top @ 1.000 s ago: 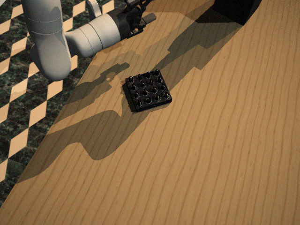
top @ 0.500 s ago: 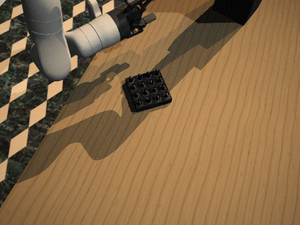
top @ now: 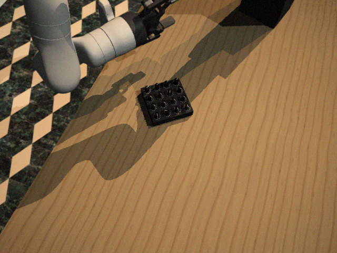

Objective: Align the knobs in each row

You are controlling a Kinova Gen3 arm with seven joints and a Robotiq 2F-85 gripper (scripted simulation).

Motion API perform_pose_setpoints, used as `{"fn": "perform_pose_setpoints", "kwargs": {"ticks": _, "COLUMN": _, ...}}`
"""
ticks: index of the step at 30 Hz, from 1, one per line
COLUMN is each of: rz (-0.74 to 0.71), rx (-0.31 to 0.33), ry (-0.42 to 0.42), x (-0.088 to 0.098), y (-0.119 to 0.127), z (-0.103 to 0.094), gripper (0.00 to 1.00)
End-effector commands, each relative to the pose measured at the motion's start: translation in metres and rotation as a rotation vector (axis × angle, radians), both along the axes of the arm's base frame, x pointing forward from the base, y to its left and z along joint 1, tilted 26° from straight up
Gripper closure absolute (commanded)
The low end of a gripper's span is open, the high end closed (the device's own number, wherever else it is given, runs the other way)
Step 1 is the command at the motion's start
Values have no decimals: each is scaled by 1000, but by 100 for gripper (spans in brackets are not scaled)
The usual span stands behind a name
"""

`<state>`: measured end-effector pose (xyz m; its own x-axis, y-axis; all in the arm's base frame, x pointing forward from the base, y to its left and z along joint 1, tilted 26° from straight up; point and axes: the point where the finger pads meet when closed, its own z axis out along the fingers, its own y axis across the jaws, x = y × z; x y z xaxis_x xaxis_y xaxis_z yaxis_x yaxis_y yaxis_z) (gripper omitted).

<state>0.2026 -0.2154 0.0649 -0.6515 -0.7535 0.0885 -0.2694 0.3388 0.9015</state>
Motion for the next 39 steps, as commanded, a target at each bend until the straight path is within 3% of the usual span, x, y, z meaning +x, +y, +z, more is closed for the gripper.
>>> {"fn": "perform_pose_setpoints", "kwargs": {"ticks": 1, "rz": -4, "rx": -27, "ry": 0, "x": 5, "y": 3, "z": 1, "gripper": 0}}
{"fn": "perform_pose_setpoints", "kwargs": {"ticks": 13, "rz": -7, "rx": -196, "ry": -4, "x": 31, "y": 13, "z": 6, "gripper": 0}}
{"fn": "perform_pose_setpoints", "kwargs": {"ticks": 16, "rz": -1, "rx": -205, "ry": -14, "x": 34, "y": 15, "z": 7, "gripper": 0}}
{"fn": "perform_pose_setpoints", "kwargs": {"ticks": 30, "rz": -75, "rx": -566, "ry": -82, "x": 96, "y": 47, "z": 24, "gripper": 0}}
{"fn": "perform_pose_setpoints", "kwargs": {"ticks": 32, "rz": -75, "rx": -566, "ry": -82, "x": 96, "y": 47, "z": 24, "gripper": 0}}
{"fn": "perform_pose_setpoints", "kwargs": {"ticks": 34, "rz": -86, "rx": -611, "ry": -111, "x": 107, "y": 54, "z": 28, "gripper": 0}}
{"fn": "perform_pose_setpoints", "kwargs": {"ticks": 39, "rz": -86, "rx": -611, "ry": -111, "x": 107, "y": 54, "z": 28, "gripper": 0}}
